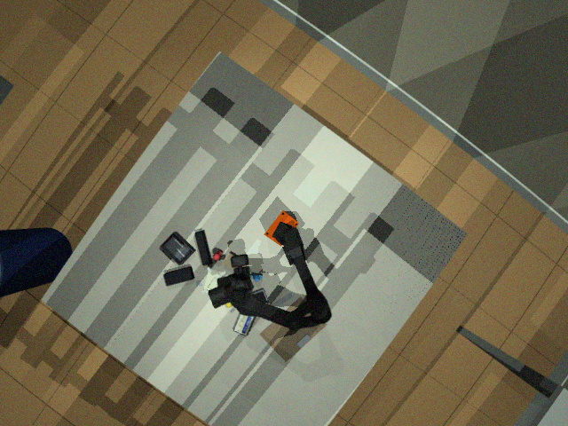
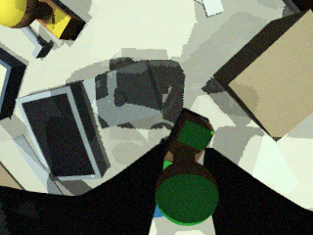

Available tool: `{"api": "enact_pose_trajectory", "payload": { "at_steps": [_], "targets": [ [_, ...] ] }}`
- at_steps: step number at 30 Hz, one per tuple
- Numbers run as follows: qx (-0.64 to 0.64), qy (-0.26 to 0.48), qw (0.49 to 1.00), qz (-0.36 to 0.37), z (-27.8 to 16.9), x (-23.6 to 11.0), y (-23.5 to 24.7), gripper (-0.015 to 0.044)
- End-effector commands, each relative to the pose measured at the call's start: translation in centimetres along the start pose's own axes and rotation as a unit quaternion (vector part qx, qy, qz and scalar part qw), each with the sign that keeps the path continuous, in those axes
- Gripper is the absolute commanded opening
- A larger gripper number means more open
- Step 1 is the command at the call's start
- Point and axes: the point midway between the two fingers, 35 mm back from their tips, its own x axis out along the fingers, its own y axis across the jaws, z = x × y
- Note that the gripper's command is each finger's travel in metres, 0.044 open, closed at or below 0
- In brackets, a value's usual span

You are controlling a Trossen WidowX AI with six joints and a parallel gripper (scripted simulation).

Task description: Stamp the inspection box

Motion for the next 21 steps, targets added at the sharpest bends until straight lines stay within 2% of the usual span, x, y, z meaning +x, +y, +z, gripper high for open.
{"api": "enact_pose_trajectory", "payload": {
  "at_steps": [1, 21],
  "targets": [
    [-0.002, -0.001, 1.000, -0.003, 0.05, -0.27, -0.05, 0.0000],
    [-0.002, -0.001, 1.000, -0.003, 0.01, -1.24, -0.09, 0.0000]
  ]
}}
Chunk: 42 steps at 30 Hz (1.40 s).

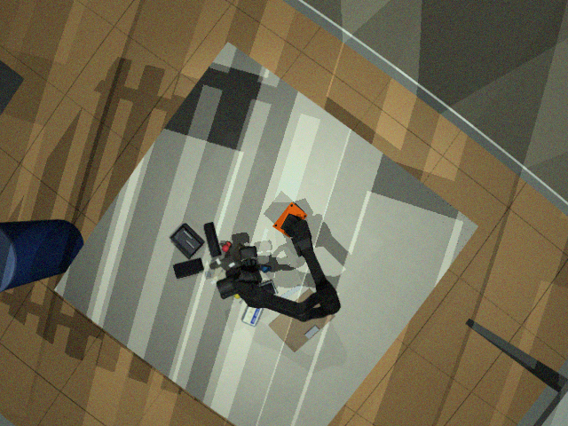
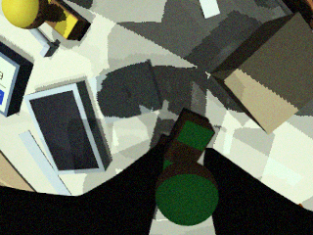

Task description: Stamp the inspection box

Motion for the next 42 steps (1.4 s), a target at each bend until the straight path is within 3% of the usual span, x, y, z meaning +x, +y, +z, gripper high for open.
{"api": "enact_pose_trajectory", "payload": {
  "at_steps": [1, 42],
  "targets": [
    [-0.002, -0.001, 1.000, -0.003, 0.0, -0.3, -0.1, 0.0000],
    [-0.003, 0.000, 1.000, -0.002, -0.2, -2.3, -0.2, 0.0000]
  ]
}}
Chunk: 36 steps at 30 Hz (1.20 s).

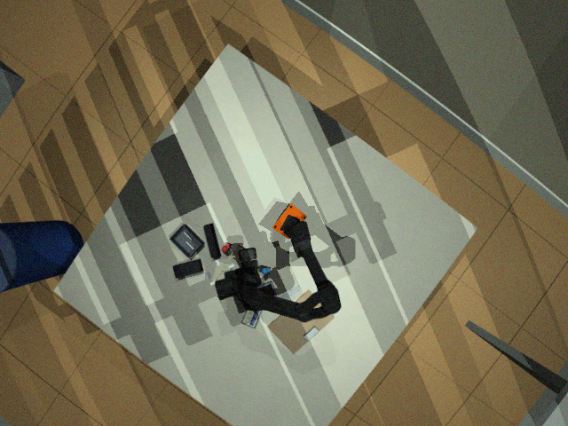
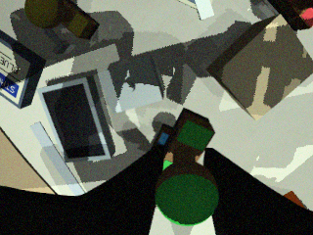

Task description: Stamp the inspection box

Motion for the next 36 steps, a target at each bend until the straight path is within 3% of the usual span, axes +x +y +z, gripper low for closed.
{"api": "enact_pose_trajectory", "payload": {
  "at_steps": [1, 19, 36],
  "targets": [
    [-0.002, -0.001, 1.000, -0.003, 0.0, -0.2, 0.0, 0.0000],
    [-0.004, 0.000, 1.000, 0.000, -1.8, -0.6, 10.8, 0.0000],
    [-0.004, 0.000, 1.000, 0.000, -1.9, 0.0, 11.2, 0.0000]
  ]
}}
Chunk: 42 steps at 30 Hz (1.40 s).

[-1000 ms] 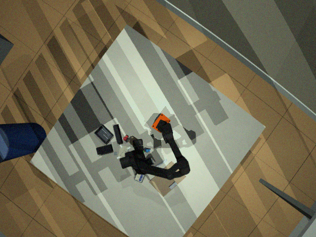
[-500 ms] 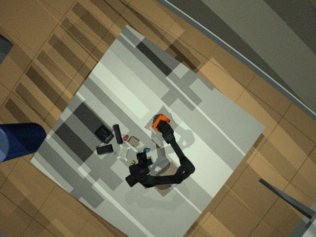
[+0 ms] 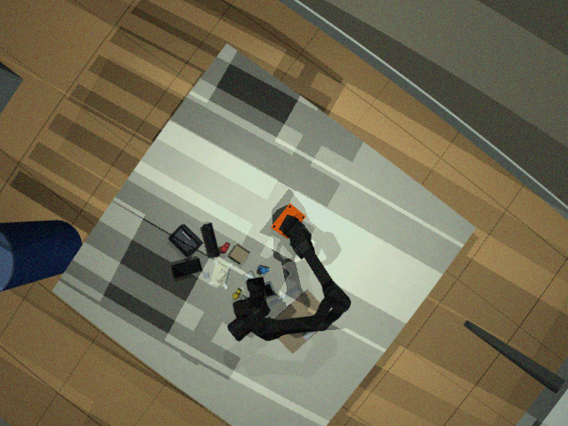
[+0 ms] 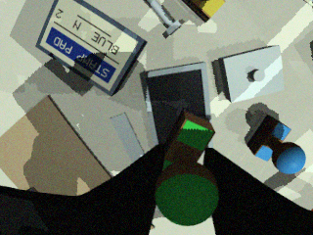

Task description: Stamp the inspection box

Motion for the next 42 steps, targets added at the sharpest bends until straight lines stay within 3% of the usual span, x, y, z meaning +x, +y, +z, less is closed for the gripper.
{"api": "enact_pose_trajectory", "payload": {
  "at_steps": [1, 42],
  "targets": [
    [0.002, 0.002, 1.000, 0.002, -0.1, 0.4, 0.1, 0.0000],
    [0.001, 0.002, 1.000, 0.002, 0.0, 3.1, 0.1, 0.0000]
  ]
}}
